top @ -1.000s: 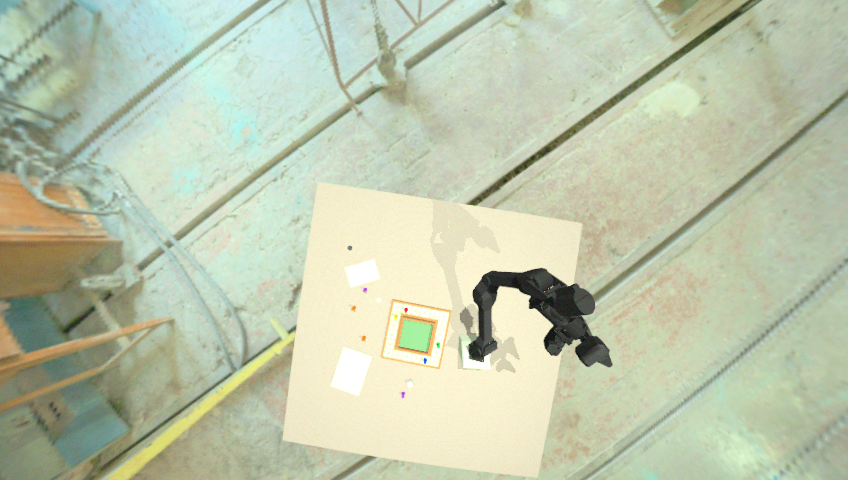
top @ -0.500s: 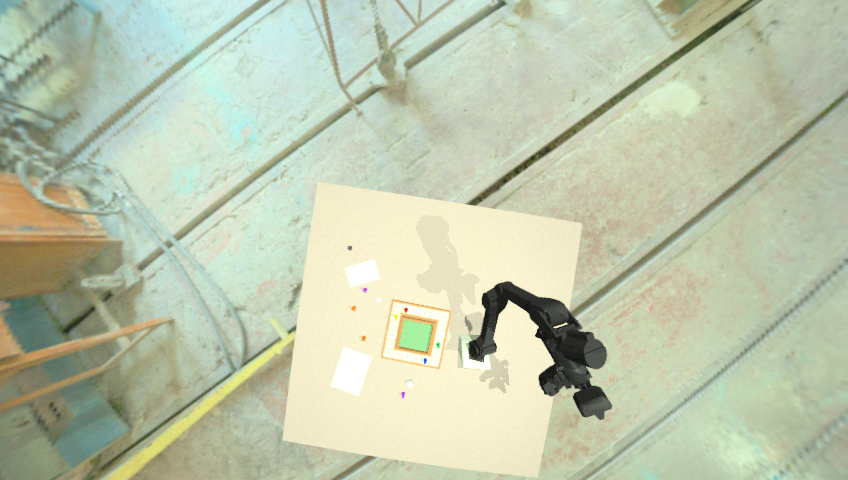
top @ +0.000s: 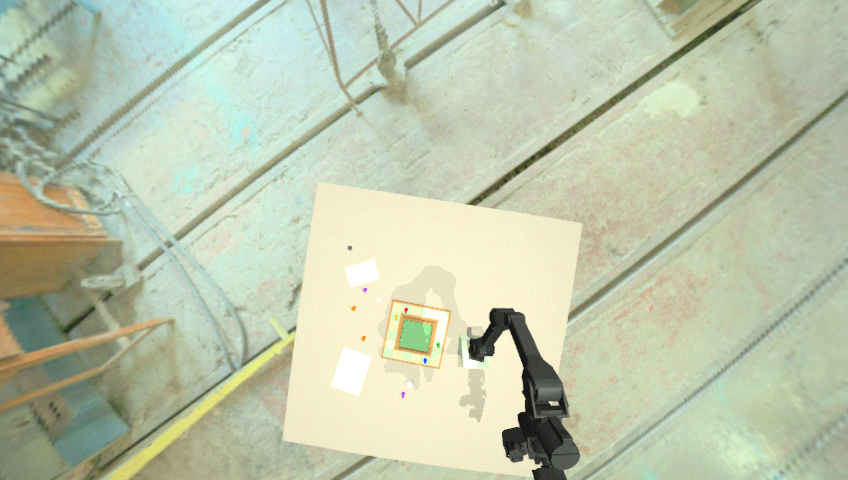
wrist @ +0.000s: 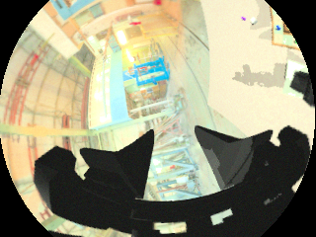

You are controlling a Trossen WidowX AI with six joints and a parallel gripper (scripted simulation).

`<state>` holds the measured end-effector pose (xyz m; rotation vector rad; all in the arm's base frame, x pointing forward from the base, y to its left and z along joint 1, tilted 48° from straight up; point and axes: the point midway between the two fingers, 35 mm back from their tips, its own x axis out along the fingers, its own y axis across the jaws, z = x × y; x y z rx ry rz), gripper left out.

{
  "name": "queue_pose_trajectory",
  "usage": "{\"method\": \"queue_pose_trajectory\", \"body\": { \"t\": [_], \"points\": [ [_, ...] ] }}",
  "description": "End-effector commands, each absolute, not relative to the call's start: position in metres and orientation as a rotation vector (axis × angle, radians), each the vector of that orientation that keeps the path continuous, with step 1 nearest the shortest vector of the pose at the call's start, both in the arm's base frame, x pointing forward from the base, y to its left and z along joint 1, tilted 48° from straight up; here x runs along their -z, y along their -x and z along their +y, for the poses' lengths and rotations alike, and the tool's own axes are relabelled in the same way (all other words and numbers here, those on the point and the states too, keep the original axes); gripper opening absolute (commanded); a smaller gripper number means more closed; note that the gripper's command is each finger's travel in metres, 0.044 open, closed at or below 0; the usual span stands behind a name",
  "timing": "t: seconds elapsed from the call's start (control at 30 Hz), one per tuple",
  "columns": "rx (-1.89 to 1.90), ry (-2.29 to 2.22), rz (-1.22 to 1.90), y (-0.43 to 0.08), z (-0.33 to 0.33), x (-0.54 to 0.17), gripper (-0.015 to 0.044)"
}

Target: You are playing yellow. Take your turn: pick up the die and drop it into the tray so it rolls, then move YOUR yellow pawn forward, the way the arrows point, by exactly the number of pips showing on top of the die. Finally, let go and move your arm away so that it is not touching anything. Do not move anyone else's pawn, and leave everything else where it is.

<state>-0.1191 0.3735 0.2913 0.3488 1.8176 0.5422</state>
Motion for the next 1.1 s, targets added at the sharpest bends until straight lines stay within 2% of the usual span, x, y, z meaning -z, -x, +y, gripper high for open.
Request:
{"method": "queue_pose_trajectory", "body": {
  "t": [0.0,0.27,0.5,0.67,1.07],
  "points": [
    [-0.470,-0.265,1.689,0.077,0.402,-0.239,0.0275],
    [-0.340,-0.109,1.527,-0.004,0.426,-0.154,0.0275],
    [-0.219,0.090,1.423,-0.075,0.419,-0.081,0.0275],
    [-0.134,0.262,1.385,-0.122,0.396,-0.030,0.0275],
    [0.026,0.650,1.396,-0.200,0.317,0.065,0.0275]
  ]
}}
